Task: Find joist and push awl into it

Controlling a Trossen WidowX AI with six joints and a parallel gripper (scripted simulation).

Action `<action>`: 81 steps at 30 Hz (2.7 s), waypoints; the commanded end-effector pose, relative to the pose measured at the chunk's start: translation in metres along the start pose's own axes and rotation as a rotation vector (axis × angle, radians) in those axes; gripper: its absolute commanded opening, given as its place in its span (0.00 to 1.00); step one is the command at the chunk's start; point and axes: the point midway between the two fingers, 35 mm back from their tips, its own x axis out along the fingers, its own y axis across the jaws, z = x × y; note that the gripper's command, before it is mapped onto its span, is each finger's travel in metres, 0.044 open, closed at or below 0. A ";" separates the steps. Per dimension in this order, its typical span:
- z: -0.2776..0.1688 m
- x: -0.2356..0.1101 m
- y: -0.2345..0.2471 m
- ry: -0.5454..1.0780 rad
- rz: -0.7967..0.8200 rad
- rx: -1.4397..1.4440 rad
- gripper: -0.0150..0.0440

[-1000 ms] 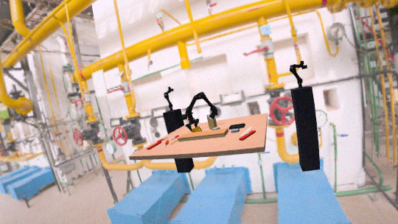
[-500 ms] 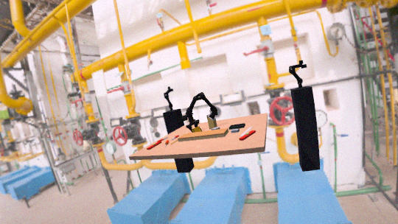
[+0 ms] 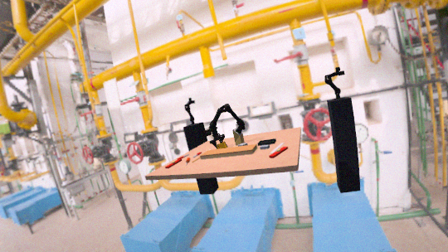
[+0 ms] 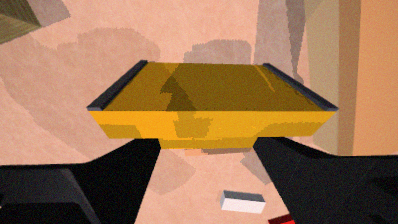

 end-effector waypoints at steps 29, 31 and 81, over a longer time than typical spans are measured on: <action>0.004 -0.056 -0.003 0.023 -0.017 -0.010 0.25; 0.004 -0.056 -0.003 0.033 -0.015 -0.009 0.25; 0.014 -0.048 0.000 0.331 0.002 0.005 0.25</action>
